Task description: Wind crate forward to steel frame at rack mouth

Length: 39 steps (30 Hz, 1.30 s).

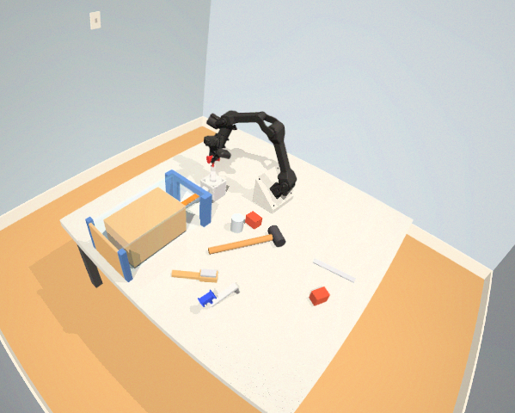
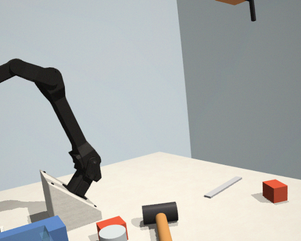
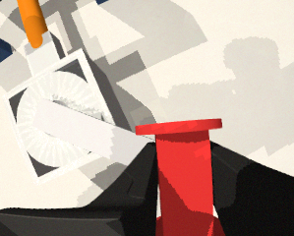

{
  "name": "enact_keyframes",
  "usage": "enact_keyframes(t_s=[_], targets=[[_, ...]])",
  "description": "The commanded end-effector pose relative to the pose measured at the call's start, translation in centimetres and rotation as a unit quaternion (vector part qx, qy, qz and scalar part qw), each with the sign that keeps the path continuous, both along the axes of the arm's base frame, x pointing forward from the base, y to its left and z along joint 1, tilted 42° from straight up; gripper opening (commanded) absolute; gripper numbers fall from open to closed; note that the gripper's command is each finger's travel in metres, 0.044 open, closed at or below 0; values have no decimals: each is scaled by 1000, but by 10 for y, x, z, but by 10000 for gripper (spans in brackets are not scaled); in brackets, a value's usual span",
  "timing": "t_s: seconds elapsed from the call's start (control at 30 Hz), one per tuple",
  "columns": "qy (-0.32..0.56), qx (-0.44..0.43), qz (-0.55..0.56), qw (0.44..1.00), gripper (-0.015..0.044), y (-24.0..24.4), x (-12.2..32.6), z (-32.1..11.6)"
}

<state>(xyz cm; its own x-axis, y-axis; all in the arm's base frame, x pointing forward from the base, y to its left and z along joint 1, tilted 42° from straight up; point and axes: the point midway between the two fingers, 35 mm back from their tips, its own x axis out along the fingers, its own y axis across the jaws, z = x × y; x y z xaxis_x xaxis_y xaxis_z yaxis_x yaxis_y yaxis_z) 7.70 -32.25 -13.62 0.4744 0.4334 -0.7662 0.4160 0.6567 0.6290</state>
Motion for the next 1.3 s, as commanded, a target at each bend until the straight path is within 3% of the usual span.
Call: enact_keyframes(t_s=[0.0, 1.27], targets=[[-11, -12, 5, 1000, 0, -9, 15, -8], [-12, -12, 5, 1000, 0, -25, 54, -16]])
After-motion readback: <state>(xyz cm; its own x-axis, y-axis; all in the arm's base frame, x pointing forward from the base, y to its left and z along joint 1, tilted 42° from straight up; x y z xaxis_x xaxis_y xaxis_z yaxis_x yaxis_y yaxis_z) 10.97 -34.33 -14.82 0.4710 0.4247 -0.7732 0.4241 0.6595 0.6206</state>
